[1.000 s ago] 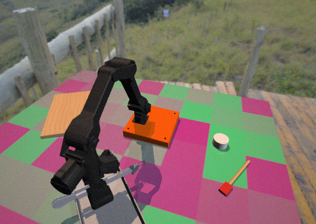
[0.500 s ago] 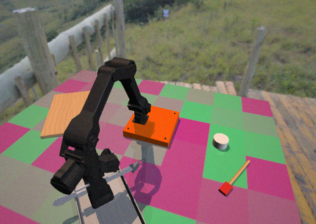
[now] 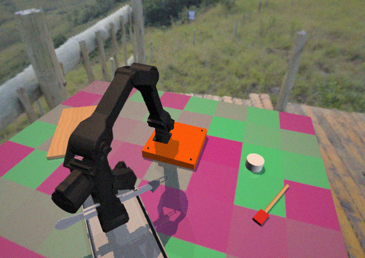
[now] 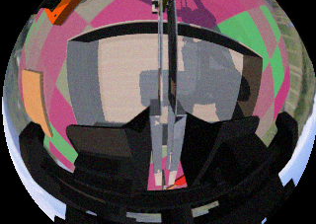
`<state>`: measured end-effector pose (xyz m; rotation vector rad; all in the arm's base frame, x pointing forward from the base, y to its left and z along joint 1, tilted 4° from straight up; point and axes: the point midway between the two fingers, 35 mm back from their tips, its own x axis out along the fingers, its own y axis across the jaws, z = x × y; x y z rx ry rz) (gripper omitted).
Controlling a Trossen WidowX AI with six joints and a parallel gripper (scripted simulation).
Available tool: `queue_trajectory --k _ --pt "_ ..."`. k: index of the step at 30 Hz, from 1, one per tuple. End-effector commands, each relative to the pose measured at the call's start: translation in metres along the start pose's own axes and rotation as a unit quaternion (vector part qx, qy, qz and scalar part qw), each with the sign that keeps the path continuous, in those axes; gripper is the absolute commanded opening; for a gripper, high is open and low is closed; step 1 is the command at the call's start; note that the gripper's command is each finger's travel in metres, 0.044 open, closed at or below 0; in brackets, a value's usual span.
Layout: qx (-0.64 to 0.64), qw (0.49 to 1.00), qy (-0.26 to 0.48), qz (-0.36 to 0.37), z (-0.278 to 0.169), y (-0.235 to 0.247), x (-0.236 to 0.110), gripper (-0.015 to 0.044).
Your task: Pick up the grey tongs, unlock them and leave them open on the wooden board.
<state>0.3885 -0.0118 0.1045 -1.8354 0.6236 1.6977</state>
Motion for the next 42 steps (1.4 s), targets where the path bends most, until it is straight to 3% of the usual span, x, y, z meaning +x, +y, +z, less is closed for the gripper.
queue_trajectory --k 1,11,21,31,42 --pt "0.026 1.000 0.001 0.000 -0.002 0.002 0.000 -0.0150" --pt "0.196 0.980 0.018 -0.010 -0.022 0.015 -0.007 -0.0150" --pt "0.387 0.922 0.016 -0.011 -0.034 0.032 -0.007 -0.0150" --pt "0.563 0.826 0.014 -0.013 -0.045 0.049 -0.007 -0.0150" --pt "0.729 0.684 0.013 -0.014 -0.057 0.068 -0.007 -0.0150"
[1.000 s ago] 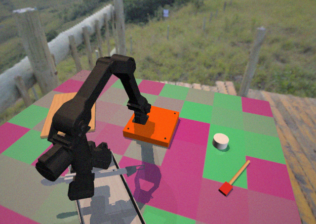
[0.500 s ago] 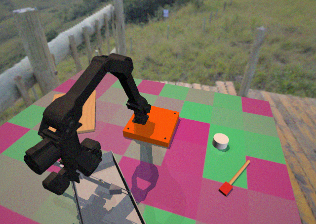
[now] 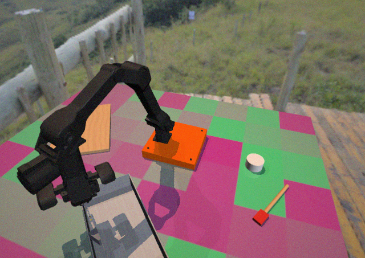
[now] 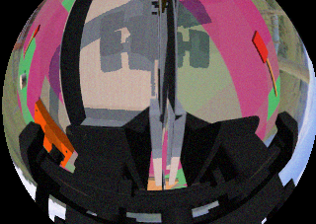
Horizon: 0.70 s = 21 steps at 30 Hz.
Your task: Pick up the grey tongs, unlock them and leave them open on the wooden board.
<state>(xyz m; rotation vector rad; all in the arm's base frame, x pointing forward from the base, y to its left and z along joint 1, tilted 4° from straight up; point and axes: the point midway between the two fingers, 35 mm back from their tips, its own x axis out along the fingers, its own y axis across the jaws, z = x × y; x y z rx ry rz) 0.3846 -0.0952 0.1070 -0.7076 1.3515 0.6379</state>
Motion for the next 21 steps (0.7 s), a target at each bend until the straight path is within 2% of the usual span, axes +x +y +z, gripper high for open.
queue_trajectory --k 1,11,21 --pt "0.076 0.997 -0.002 0.000 -0.006 -0.004 -0.001 -0.0150" --pt "0.272 0.962 0.000 0.001 -0.024 -0.013 -0.001 -0.0150" --pt "0.457 0.889 0.002 0.001 -0.043 -0.020 0.000 -0.0150"
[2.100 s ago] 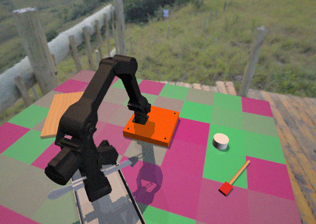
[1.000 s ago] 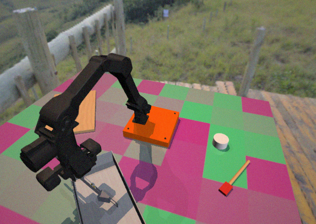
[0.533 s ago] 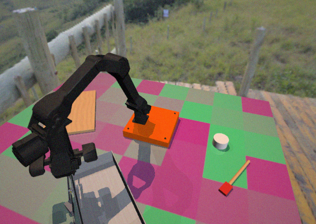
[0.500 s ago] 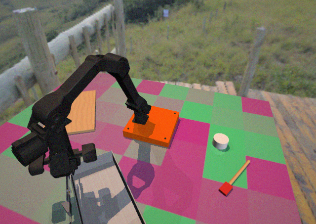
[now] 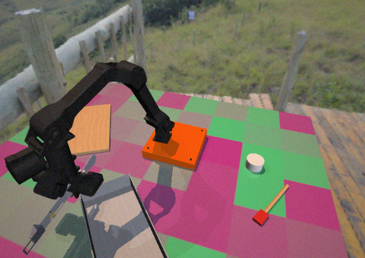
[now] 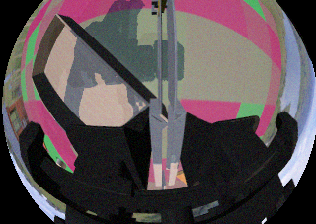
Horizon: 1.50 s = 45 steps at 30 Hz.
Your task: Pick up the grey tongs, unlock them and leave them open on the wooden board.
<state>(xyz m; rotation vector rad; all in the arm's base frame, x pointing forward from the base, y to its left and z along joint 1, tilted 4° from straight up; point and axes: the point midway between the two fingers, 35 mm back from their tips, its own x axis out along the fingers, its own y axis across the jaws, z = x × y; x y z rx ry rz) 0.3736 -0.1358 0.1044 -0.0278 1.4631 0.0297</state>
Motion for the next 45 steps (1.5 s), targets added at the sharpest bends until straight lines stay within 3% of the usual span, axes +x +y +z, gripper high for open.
queue_trajectory --k 1,11,22,33,45 --pt "0.076 0.997 -0.002 0.001 -0.002 -0.007 -0.001 -0.0150" --pt "0.272 0.962 0.000 0.000 -0.010 -0.026 -0.001 -0.0150" --pt "0.475 0.880 0.001 -0.001 -0.019 -0.046 0.000 -0.0150" --pt "0.656 0.755 0.002 -0.002 -0.030 -0.066 0.000 -0.0150" --pt "0.816 0.578 0.003 -0.004 -0.043 -0.086 0.000 -0.0150"
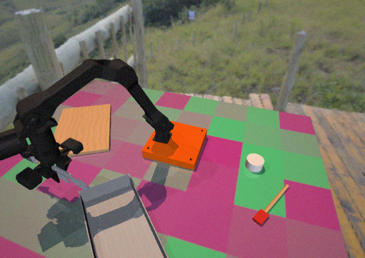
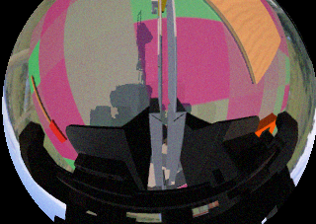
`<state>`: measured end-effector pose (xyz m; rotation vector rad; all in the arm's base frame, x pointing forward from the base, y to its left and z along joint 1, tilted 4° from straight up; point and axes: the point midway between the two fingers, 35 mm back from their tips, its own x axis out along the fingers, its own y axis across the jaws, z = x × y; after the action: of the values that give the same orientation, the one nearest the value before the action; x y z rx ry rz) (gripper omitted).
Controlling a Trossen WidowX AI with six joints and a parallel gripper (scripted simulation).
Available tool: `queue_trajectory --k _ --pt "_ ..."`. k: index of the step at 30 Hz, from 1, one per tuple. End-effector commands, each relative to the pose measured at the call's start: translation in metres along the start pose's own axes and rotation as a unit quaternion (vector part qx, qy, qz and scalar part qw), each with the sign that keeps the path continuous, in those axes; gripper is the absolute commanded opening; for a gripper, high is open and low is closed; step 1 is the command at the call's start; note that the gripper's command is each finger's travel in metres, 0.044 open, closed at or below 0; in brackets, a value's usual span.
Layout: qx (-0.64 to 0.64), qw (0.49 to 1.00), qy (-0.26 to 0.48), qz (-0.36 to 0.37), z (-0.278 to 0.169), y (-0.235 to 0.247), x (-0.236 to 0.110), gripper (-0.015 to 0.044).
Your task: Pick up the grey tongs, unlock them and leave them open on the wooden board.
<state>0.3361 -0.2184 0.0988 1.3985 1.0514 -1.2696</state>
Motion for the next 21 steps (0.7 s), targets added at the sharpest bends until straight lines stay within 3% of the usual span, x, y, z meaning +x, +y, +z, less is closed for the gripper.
queue_trajectory --k 1,11,21 --pt "0.076 0.997 0.001 0.001 0.008 -0.002 -0.001 -0.0150" --pt "0.272 0.962 0.000 0.000 0.026 -0.010 -0.001 -0.0150" --pt "0.458 0.889 0.000 -0.001 0.045 -0.019 -0.001 -0.0150"
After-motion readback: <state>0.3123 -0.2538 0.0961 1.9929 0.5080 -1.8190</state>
